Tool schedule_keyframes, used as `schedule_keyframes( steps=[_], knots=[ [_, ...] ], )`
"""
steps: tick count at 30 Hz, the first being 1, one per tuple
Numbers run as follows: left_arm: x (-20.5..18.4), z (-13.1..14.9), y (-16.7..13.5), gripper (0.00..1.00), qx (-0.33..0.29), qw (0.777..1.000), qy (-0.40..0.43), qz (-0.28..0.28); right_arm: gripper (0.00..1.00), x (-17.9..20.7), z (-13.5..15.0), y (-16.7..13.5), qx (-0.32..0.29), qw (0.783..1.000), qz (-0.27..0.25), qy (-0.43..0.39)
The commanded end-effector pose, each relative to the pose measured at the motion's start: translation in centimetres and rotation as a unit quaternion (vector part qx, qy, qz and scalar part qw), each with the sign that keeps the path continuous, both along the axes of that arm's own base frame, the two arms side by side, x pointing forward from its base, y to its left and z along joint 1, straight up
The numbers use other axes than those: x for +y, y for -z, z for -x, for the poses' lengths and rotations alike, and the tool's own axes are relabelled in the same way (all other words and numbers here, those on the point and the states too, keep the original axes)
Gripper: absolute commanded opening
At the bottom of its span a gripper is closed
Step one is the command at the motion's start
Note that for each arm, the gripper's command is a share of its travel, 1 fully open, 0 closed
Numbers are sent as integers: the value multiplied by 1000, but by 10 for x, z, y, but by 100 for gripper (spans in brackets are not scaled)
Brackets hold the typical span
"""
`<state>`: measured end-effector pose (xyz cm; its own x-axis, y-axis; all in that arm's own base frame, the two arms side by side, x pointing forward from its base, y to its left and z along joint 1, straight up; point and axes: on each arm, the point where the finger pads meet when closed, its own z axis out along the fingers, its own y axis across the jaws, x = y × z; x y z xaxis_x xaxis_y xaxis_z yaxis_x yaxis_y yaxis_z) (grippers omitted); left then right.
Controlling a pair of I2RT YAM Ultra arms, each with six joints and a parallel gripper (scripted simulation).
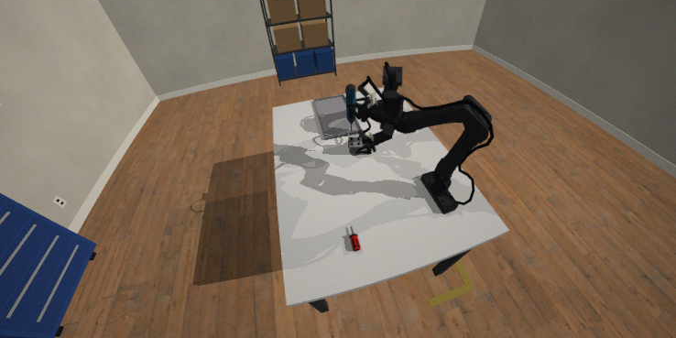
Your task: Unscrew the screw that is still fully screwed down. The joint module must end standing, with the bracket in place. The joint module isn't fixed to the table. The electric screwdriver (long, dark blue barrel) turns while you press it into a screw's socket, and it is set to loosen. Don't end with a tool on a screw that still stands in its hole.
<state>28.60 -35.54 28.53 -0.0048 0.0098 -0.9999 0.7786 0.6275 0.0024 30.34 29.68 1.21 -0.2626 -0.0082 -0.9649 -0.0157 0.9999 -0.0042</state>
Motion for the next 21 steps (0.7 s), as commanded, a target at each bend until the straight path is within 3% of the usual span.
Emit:
schedule_keyframes(
  steps=[1, 3, 21],
  knots=[
    [-4, -4, -54, 42, -46, 997, 3, 62, 59, 1, -1, -4, -4, 1000, -5, 2],
    [0, -1, -64, 42, -54, 996, 3, 72, 59, 1, -1, -4, -4, 1000, -5, 2],
    [-2, -2, -63, 42, -51, 996, 3, 71, 59, 1, -1, -4, -4, 1000, -5, 2]
  ],
)
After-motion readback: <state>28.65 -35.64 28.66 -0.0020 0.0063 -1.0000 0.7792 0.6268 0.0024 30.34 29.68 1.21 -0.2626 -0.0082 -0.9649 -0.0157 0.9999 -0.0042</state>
